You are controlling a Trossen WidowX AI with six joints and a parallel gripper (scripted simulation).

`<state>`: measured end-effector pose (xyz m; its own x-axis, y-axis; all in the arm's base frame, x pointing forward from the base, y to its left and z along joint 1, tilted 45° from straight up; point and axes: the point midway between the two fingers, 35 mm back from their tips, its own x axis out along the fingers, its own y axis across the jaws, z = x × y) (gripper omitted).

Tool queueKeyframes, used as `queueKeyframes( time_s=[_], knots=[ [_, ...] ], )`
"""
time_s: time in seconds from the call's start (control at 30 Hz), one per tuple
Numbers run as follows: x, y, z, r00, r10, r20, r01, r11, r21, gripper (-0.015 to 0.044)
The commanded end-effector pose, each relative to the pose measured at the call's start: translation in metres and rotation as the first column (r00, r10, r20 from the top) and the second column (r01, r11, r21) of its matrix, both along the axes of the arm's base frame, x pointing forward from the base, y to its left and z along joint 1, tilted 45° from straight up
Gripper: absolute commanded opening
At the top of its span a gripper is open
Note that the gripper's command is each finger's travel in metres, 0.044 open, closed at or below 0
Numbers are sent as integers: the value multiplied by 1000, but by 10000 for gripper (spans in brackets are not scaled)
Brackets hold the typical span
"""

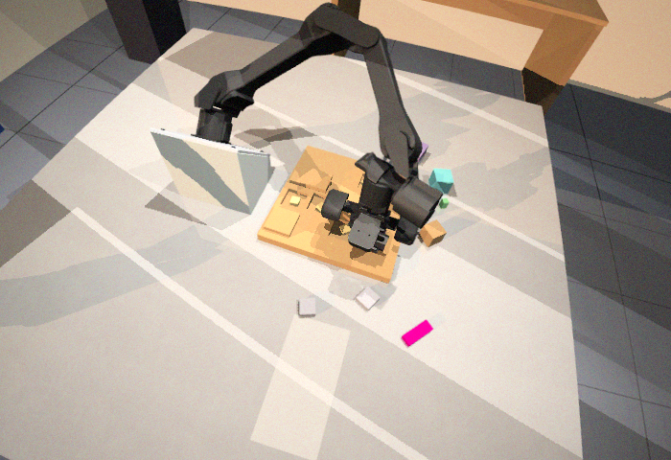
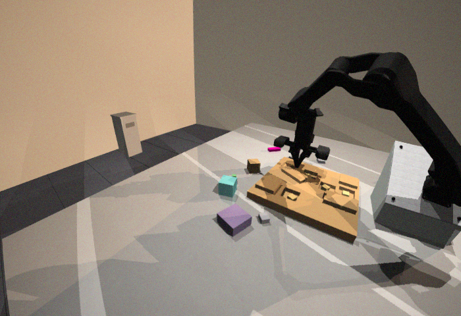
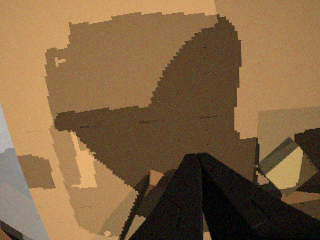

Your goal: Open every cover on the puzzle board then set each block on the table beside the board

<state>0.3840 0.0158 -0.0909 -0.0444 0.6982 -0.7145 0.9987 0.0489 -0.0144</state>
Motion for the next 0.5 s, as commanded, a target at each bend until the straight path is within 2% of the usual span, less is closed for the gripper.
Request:
queueKeyframes(
  time_s=[0.0,0.47],
  knots=[
    [6,6,4,1000,1,2,-1,1000,5,0],
    [14,13,11,1000,1,2,-1,1000,6,0]
  ],
)
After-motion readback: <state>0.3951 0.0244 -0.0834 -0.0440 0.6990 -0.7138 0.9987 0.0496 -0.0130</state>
